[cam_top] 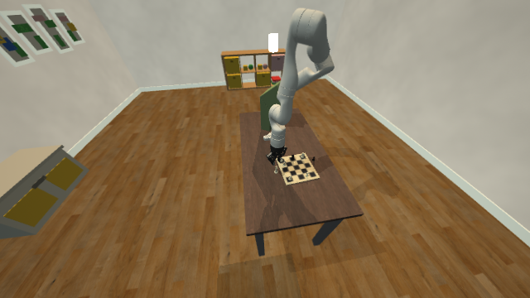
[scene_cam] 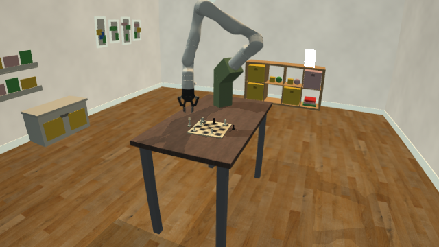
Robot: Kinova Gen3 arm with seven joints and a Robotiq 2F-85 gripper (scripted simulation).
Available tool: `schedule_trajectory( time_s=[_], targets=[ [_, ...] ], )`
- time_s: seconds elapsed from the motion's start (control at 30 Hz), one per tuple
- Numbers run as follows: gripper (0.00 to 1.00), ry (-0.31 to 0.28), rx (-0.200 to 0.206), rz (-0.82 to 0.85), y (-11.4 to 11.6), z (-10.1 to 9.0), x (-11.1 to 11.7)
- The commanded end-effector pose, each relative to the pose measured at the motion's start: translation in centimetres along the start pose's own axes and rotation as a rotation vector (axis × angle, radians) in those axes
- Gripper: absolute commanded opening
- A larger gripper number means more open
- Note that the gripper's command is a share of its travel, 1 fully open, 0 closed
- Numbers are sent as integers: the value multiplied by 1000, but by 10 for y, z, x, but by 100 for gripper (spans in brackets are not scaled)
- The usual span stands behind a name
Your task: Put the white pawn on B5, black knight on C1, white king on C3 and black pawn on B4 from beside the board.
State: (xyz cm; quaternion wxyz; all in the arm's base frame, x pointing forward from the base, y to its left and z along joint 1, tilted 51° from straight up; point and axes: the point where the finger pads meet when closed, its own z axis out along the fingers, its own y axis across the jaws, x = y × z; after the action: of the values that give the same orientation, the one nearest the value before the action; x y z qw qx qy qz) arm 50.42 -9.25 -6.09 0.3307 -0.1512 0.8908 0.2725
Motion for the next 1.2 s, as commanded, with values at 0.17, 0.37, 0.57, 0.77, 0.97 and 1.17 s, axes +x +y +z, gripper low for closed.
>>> schedule_trajectory(
  time_s=[0.17,0.37,0.57,0.77,0.97,1.17],
  targets=[
    [41,-5,-2,12,0,12,-3],
    [41,-5,-2,12,0,16,-3],
    [41,-5,-3,12,1,18,-3],
    [41,-5,-3,12,1,18,-3],
    [41,-5,-3,12,1,18,-3],
    [41,-5,-3,12,1,18,-3]
  ],
)
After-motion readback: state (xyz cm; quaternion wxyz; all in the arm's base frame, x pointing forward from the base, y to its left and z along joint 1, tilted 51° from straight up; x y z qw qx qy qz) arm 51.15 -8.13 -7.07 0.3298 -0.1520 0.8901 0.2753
